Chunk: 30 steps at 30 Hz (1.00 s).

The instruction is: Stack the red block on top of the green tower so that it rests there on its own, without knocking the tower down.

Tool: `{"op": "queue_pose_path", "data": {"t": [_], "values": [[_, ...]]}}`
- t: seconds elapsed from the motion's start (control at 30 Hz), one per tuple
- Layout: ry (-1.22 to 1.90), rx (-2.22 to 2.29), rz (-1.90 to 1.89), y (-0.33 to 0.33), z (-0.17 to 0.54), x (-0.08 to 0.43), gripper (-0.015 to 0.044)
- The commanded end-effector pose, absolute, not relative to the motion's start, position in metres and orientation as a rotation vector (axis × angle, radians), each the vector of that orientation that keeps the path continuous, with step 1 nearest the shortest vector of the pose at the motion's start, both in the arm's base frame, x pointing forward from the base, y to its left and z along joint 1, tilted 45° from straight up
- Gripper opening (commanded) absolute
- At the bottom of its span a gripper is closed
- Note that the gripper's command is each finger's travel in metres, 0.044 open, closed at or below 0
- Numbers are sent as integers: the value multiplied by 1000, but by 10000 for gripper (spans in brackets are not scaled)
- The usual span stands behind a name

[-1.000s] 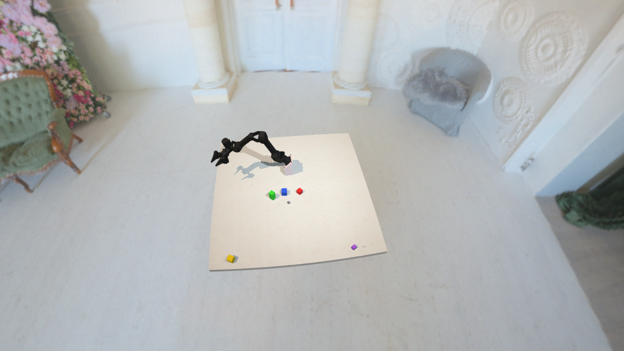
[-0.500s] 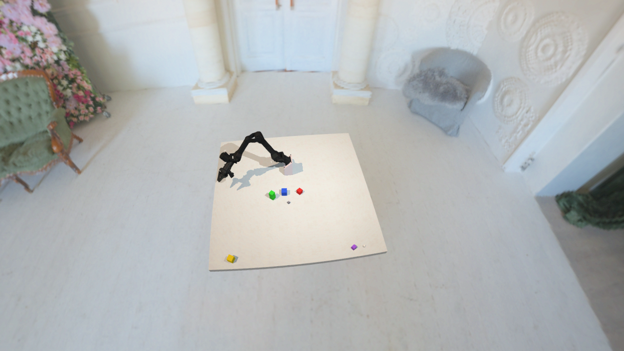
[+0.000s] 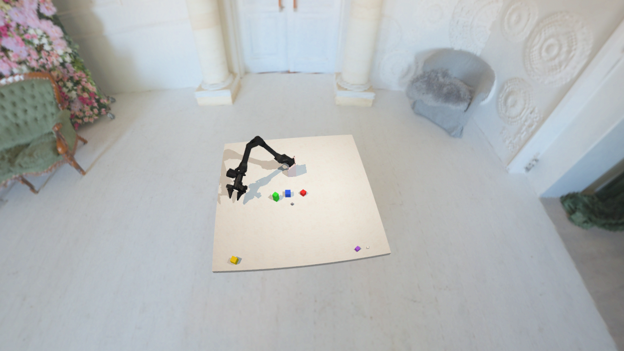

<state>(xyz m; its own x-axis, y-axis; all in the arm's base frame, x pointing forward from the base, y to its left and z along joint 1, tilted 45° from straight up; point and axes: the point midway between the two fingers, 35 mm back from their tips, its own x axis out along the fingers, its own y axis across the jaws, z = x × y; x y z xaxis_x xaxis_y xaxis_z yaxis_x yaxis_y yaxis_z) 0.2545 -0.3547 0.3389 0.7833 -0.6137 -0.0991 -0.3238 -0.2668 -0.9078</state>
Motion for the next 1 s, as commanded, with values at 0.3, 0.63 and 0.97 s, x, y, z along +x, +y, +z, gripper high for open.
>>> {"op": "queue_pose_path", "data": {"t": [0.3,0.63,0.97], "values": [[736,-1331,-45,-291,219,350,440],[896,-994,134,-211,132,388,440],[1144,-780,240,-124,57,388,440]]}}
